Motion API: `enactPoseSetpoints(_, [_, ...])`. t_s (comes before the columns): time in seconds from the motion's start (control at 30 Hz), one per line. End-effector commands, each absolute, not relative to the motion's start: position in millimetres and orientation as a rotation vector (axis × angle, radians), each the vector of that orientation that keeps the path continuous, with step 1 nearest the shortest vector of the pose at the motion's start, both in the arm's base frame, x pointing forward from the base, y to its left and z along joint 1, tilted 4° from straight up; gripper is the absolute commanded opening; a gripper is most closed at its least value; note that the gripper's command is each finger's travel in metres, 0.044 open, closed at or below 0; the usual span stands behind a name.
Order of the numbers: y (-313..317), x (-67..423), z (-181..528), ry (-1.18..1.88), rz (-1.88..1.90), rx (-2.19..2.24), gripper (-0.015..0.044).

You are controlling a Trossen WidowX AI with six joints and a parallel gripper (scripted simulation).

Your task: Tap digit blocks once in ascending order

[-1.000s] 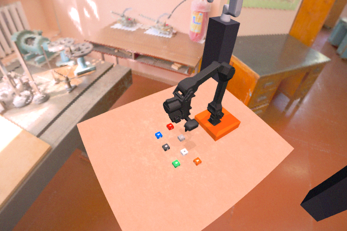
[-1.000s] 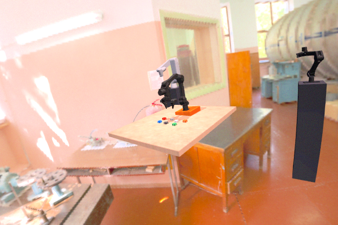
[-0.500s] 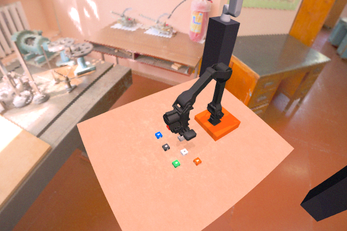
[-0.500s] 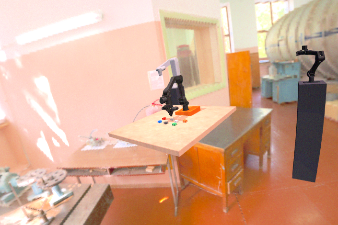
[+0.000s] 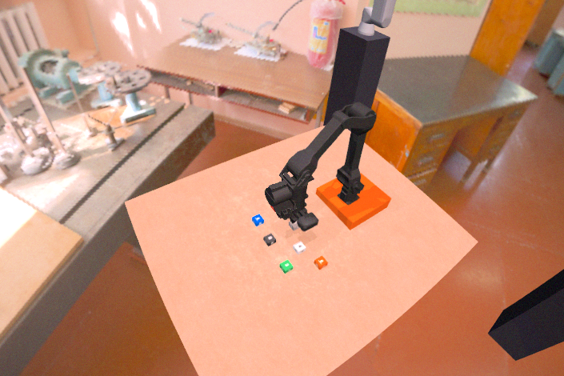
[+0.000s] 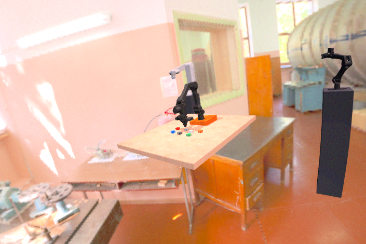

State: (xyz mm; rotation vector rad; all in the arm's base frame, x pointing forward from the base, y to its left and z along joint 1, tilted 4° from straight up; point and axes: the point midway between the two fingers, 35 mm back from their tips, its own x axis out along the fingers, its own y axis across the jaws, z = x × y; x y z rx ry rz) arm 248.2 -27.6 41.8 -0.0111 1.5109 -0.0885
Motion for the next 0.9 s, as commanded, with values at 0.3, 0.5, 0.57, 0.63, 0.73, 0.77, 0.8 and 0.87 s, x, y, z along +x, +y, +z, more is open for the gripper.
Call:
enactPoseSetpoints(0.3, [-29.1,247.5,22.0,1.515,-0.086,-0.018,0.0020])
enactPoseSetpoints(0.5, [-27.9,247.9,37.9,1.513,-0.087,-0.015,0.0020])
enactPoseSetpoints(0.57, [-27.1,246.0,51.9,1.515,-0.086,-0.018,0.0020])
enactPoseSetpoints(0.63, [-27.1,246.0,51.9,1.515,-0.086,-0.018,0.0020])
enactPoseSetpoints(0.73, [-26.6,246.9,60.1,1.514,-0.086,-0.018,0.0020])
enactPoseSetpoints(0.77, [-25.9,247.6,70.6,1.514,-0.085,-0.018,0.0020])
enactPoseSetpoints(0.8, [-25.0,247.8,84.6,1.514,-0.085,-0.017,0.0020])
enactPoseSetpoints(0.87, [-23.0,245.5,113.2,1.514,-0.085,-0.017,0.0020])
